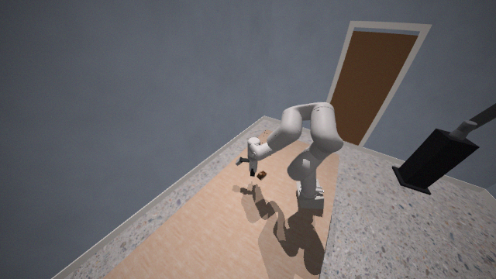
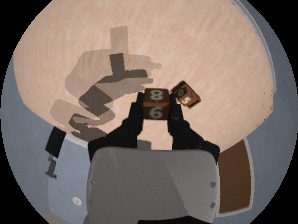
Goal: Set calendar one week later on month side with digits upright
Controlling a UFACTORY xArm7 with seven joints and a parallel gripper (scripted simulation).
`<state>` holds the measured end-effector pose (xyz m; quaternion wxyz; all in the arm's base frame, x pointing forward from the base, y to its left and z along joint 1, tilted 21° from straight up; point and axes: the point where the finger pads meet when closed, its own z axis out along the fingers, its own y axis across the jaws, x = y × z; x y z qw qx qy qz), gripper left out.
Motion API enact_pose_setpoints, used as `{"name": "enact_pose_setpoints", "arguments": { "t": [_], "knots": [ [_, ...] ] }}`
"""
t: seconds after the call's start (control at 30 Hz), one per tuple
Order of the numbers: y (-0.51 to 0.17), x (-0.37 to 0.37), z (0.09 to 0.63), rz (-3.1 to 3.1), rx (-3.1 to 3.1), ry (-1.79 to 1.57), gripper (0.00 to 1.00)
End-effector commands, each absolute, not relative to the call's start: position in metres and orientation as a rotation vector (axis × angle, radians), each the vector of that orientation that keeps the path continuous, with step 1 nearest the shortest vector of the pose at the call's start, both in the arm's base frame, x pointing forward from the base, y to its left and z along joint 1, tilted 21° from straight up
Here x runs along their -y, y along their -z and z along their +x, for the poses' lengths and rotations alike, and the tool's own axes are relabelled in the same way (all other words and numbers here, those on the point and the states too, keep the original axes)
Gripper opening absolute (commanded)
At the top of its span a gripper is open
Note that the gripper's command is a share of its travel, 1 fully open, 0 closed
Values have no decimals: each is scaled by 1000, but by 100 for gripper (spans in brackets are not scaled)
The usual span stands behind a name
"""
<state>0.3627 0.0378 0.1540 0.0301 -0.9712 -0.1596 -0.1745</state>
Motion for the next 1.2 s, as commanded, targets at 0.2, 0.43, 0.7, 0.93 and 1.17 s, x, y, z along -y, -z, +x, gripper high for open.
{"name": "enact_pose_setpoints", "arguments": {
  "t": [0.2,0.43,0.7,0.93,1.17],
  "knots": [
    [-158,-38,363,-2919,997,570,27],
    [-159,-37,363,-2843,1281,576,27],
    [-159,-37,363,-2715,1619,575,27],
    [-160,-37,363,-2580,1886,569,27],
    [-160,-38,363,-2421,2140,556,27]
  ]
}}
